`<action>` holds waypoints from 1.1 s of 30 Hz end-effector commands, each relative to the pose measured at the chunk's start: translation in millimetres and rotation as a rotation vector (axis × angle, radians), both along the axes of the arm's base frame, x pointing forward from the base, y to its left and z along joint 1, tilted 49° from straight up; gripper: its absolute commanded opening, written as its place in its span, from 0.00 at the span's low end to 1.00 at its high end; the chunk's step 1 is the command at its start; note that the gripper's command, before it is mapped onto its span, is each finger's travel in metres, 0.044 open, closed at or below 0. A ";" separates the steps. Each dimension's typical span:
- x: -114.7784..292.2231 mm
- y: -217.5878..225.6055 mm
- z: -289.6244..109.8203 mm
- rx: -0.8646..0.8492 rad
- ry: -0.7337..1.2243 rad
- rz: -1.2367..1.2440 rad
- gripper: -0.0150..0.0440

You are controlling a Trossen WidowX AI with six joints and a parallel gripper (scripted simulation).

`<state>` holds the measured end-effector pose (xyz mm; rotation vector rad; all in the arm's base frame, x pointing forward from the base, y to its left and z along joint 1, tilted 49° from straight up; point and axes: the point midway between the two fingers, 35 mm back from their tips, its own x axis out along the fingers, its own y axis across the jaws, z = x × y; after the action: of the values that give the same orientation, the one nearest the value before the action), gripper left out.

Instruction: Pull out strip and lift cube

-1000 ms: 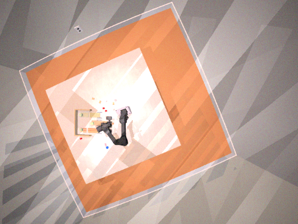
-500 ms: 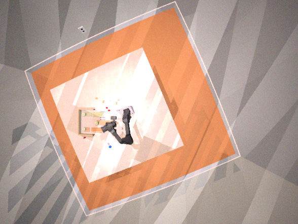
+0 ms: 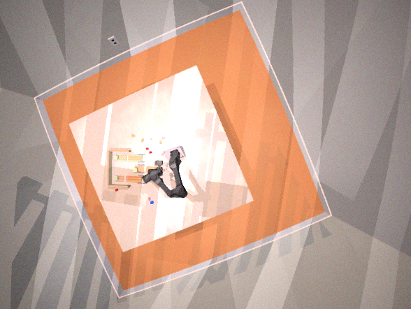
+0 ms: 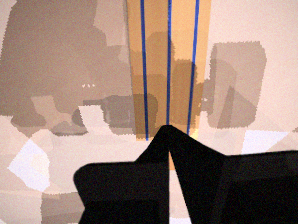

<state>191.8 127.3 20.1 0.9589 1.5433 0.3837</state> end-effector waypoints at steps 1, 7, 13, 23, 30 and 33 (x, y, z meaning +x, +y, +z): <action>2.0 -3.1 -0.3 0.001 -0.021 0.014 0.25; 1.6 -30.3 25.4 0.002 0.036 0.021 0.25; 15.5 -34.7 21.1 -0.001 -0.035 0.084 0.43; 47.9 -47.4 10.4 -0.003 -0.062 0.107 0.88; 71.9 -55.5 4.6 -0.004 -0.063 0.107 1.00; 82.0 -58.5 2.5 -0.004 -0.064 0.107 1.00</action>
<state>263.1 72.6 23.6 0.8644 1.5486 0.4801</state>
